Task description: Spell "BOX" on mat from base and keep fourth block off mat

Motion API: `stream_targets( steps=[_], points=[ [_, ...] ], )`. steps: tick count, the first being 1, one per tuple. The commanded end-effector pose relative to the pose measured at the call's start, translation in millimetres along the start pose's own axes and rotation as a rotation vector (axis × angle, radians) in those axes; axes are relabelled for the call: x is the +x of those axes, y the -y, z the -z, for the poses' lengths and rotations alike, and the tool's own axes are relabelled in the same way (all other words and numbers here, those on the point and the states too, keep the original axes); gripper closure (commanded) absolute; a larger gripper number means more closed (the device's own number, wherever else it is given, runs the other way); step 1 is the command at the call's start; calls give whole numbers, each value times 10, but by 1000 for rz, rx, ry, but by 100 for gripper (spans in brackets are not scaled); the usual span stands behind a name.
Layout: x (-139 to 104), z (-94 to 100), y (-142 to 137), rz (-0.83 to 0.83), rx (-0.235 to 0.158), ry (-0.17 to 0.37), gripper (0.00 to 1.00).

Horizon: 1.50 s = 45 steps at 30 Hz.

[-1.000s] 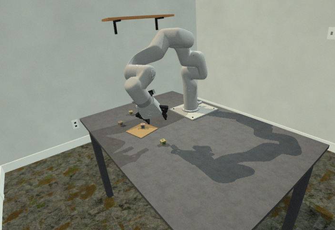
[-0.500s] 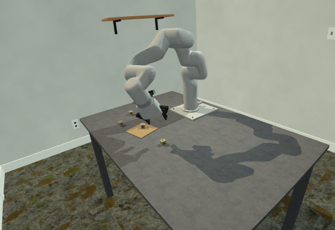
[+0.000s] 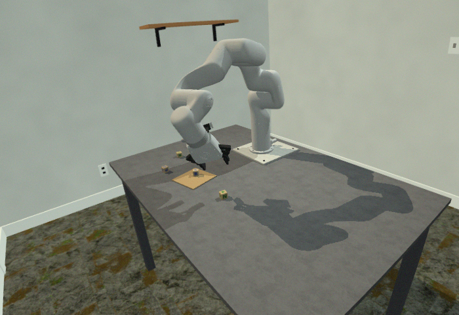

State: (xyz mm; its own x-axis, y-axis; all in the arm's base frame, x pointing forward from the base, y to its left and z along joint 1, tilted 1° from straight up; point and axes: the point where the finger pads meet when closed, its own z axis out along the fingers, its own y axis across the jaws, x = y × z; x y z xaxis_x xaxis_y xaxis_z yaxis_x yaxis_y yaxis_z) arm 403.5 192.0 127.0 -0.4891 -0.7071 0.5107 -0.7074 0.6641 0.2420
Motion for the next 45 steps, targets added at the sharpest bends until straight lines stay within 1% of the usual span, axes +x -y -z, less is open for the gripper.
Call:
stream_targets(
  steps=[1, 15, 16, 17, 18, 20, 29, 31, 32, 45],
  points=[
    [-1, 17, 0, 0, 2, 4, 0],
    [8, 15, 11, -5, 0, 3, 0],
    [60, 3, 73, -36, -13, 0, 0],
    [175, -24, 204, -104, -40, -8, 0],
    [223, -36, 256, -132, -52, -11, 0],
    [265, -47, 300, -156, -61, -14, 0],
    [598, -141, 613, -336, -138, -40, 0],
    [598, -141, 613, -336, -138, -40, 0],
    [711, -176, 705, -395, -163, -49, 0],
    [1213, -342, 1046, -641, -275, -99, 0]
  ],
)
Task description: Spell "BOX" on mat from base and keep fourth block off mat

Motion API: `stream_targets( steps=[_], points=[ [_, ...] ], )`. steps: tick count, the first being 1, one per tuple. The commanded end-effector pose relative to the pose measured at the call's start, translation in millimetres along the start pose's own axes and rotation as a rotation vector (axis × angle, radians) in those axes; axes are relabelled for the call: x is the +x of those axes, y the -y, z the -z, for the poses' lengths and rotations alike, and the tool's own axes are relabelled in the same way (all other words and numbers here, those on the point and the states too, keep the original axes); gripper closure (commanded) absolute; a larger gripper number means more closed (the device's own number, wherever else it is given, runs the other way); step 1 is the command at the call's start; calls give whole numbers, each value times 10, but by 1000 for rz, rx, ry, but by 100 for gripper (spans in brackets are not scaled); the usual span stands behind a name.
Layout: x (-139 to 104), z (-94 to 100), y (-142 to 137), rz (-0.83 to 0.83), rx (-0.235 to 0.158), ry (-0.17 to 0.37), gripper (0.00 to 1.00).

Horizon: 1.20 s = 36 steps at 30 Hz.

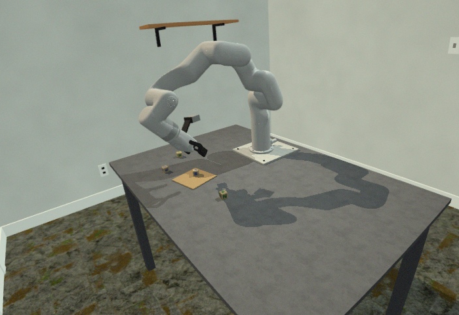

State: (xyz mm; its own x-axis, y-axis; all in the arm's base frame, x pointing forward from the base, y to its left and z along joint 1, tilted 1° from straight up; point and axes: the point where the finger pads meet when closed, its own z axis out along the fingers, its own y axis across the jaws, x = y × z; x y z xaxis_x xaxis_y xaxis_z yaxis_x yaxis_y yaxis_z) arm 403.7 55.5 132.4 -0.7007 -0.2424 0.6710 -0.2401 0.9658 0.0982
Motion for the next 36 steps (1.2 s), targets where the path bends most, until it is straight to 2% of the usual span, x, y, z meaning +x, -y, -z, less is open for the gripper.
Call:
stream_targets(
  steps=[1, 3, 4, 9, 36],
  points=[
    [128, -32, 295, -125, -56, -23, 0],
    [128, -32, 295, -125, -56, -23, 0],
    [194, -61, 420, -182, -82, -37, 0],
    [269, -96, 553, -244, -110, -54, 0],
    [269, -96, 553, -244, -110, -54, 0]
  ],
)
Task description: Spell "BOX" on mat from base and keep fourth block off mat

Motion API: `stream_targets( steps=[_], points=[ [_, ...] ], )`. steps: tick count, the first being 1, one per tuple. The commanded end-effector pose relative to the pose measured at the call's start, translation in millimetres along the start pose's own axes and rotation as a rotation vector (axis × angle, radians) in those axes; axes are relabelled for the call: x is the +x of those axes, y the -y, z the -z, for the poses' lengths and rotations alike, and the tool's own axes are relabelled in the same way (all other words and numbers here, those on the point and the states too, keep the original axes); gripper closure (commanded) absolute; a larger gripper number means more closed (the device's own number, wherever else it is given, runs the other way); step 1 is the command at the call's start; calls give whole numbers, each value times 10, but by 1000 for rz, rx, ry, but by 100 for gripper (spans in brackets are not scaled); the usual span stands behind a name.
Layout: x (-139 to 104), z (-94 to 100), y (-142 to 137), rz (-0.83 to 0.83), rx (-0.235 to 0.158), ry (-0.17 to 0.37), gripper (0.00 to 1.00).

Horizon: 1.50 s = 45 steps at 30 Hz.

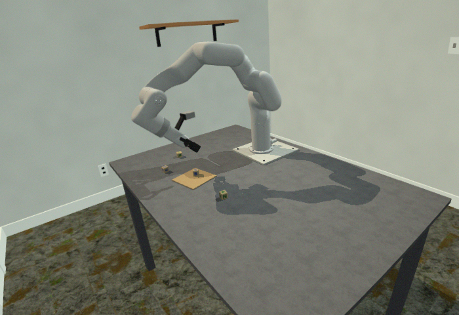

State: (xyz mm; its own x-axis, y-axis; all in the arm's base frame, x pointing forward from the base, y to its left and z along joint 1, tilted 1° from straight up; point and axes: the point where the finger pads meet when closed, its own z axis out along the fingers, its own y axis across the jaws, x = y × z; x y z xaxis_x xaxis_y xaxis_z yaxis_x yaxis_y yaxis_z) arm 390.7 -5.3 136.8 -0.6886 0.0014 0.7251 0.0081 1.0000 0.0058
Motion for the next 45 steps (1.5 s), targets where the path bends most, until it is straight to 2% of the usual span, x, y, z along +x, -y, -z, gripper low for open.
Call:
stream_targets(
  steps=[1, 35, 45],
  points=[
    [2, 14, 0, 0, 0, 4, 0],
    [6, 21, 0, 23, 0, 10, 0],
    [36, 73, -3, 186, 6, 51, 0]
  ],
)
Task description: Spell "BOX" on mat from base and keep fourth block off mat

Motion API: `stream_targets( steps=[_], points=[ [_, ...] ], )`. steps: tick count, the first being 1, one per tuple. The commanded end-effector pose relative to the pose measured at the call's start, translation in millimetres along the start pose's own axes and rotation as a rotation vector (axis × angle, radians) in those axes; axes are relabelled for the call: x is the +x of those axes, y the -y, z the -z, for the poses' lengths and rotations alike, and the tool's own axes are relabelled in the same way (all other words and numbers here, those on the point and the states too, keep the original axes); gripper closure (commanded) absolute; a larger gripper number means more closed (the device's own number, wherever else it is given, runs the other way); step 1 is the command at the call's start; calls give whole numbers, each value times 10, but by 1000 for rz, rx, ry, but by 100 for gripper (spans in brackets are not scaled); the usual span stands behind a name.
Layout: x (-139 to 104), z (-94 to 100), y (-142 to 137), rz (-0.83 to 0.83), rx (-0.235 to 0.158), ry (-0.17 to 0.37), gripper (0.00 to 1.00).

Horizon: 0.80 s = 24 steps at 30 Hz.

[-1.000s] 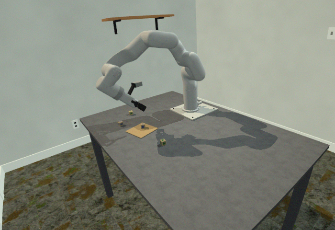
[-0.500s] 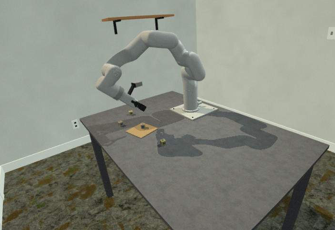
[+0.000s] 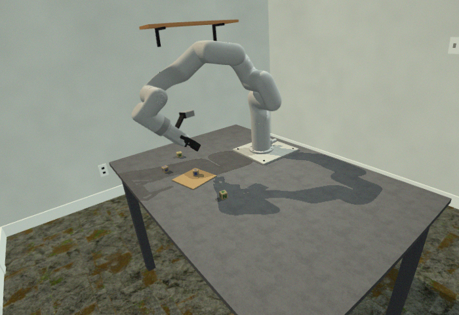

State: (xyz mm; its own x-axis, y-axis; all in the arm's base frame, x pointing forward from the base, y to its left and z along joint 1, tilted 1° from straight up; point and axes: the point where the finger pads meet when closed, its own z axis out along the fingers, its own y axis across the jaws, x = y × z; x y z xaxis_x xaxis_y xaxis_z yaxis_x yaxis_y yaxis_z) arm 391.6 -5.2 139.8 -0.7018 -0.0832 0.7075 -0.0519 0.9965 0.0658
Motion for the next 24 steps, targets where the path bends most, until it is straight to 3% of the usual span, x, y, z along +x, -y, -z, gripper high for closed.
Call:
stream_targets(
  steps=[1, 24],
  points=[
    [25, 55, -4, 129, 6, 37, 0],
    [101, 181, -19, 533, 52, 134, 0]
  ],
)
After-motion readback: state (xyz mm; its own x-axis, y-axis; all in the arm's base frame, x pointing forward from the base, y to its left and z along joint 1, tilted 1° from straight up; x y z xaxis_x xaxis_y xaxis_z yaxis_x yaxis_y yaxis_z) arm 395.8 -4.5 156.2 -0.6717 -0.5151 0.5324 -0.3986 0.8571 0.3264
